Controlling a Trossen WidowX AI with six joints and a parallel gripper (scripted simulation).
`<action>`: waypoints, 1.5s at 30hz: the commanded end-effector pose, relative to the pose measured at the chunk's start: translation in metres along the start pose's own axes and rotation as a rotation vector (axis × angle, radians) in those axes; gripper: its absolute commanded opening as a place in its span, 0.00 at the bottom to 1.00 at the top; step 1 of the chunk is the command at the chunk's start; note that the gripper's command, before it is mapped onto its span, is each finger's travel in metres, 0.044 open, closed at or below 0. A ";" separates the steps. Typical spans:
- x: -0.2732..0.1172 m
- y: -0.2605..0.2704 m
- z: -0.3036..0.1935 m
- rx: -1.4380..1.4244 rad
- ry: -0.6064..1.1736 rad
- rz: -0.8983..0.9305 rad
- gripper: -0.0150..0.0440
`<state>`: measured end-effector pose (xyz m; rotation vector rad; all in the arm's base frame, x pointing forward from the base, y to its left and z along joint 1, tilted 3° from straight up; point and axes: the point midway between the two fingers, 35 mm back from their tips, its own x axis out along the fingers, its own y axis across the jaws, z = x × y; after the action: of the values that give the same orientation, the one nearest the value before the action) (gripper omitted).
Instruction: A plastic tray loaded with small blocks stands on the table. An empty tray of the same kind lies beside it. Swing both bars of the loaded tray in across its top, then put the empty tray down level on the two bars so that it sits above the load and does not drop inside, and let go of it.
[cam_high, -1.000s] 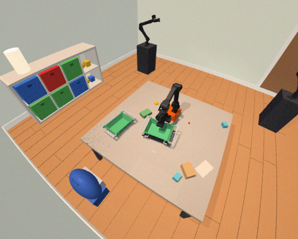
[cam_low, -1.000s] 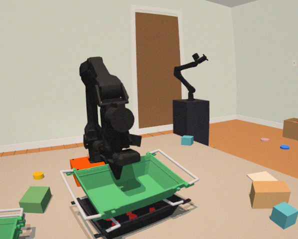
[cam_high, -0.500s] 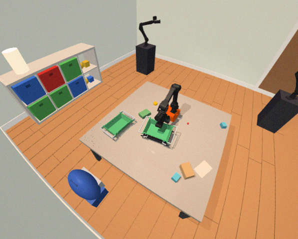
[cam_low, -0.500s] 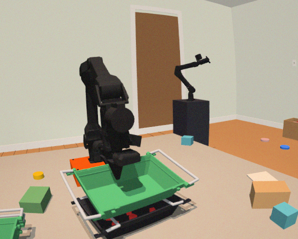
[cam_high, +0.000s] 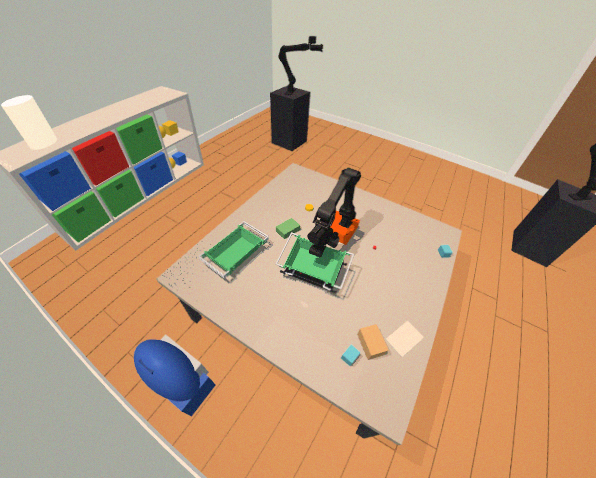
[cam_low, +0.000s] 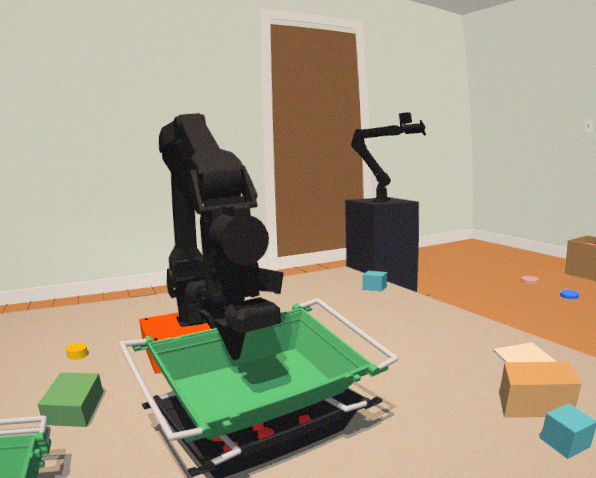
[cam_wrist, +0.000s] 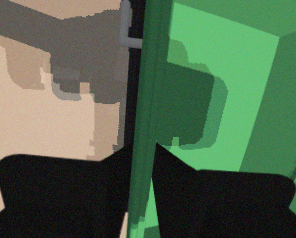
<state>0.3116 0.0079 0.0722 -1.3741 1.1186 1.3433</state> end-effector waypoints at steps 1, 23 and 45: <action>0.002 0.001 0.000 0.000 0.000 0.005 0.25; 0.013 0.007 0.000 -0.002 0.002 0.022 0.25; 0.013 0.007 0.000 -0.002 0.002 0.022 0.25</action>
<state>0.3102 0.0073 0.0646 -1.3758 1.1146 1.3401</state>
